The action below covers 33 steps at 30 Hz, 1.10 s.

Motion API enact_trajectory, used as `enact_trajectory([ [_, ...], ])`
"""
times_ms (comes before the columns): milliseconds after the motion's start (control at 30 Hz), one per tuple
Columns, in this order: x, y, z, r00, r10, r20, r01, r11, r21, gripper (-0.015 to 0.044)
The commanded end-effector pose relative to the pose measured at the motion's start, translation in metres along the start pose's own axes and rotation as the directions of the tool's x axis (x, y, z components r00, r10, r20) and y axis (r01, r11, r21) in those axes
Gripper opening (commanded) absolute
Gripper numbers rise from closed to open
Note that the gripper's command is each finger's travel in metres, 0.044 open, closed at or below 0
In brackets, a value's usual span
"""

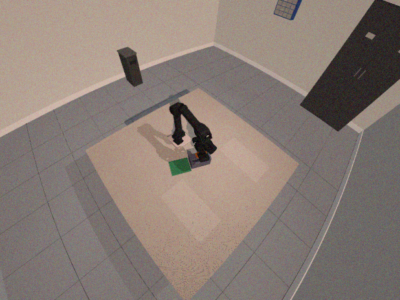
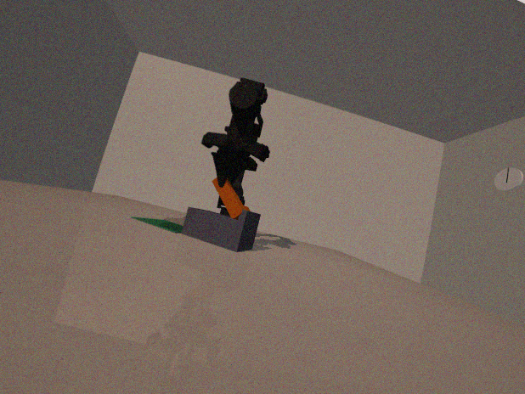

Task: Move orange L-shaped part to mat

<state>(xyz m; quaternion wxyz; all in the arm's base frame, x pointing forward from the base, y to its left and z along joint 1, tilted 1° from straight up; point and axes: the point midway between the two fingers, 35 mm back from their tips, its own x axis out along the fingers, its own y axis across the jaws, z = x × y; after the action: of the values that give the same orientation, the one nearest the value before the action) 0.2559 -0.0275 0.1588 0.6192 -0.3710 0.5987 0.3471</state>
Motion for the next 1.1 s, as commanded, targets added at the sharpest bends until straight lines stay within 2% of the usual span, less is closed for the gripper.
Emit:
enact_trajectory([
  [0,-0.007,0.0,0.001,1.0,0.001,0.005,-0.001,1.0,-0.004,0.0],
  [633,-0.026,0.0,0.0,1.0,0.001,0.005,-0.001,1.0,-0.004,0.0],
  [1067,-0.023,0.002,-0.043,1.0,0.001,0.001,-0.001,1.0,-0.004,0.0],
])
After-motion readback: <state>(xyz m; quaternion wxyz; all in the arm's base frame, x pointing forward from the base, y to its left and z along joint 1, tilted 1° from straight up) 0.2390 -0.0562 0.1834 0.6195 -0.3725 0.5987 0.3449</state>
